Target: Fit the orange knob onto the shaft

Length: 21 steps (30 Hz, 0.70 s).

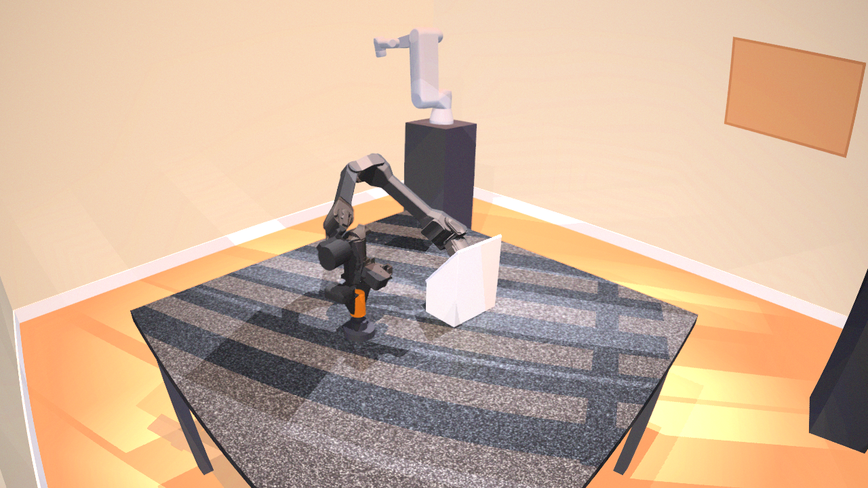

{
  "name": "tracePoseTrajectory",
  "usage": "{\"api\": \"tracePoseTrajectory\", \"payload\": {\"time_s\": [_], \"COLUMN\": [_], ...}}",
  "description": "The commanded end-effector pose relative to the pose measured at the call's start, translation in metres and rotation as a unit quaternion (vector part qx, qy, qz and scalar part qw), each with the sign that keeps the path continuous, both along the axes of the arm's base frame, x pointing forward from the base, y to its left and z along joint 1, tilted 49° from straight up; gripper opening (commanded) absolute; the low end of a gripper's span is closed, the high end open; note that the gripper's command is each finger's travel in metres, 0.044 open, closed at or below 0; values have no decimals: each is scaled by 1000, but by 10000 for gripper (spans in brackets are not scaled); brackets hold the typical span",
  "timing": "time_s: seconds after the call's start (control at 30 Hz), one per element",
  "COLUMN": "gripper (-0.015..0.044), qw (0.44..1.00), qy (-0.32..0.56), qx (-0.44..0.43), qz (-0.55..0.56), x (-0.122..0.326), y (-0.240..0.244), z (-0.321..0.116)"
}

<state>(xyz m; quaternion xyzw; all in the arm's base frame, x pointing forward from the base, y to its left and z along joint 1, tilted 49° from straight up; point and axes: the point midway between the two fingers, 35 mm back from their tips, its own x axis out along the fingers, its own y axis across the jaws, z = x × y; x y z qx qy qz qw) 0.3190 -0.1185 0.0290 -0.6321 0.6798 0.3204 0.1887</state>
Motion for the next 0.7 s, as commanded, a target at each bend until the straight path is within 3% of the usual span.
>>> {"api": "tracePoseTrajectory", "payload": {"time_s": [0.0,0.67], "gripper": [0,0], "qw": [999,999], "qy": [27,27], "qx": [5,5], "qz": [27,27], "x": [2,-1], "y": [1,-2], "z": [0,-1]}}
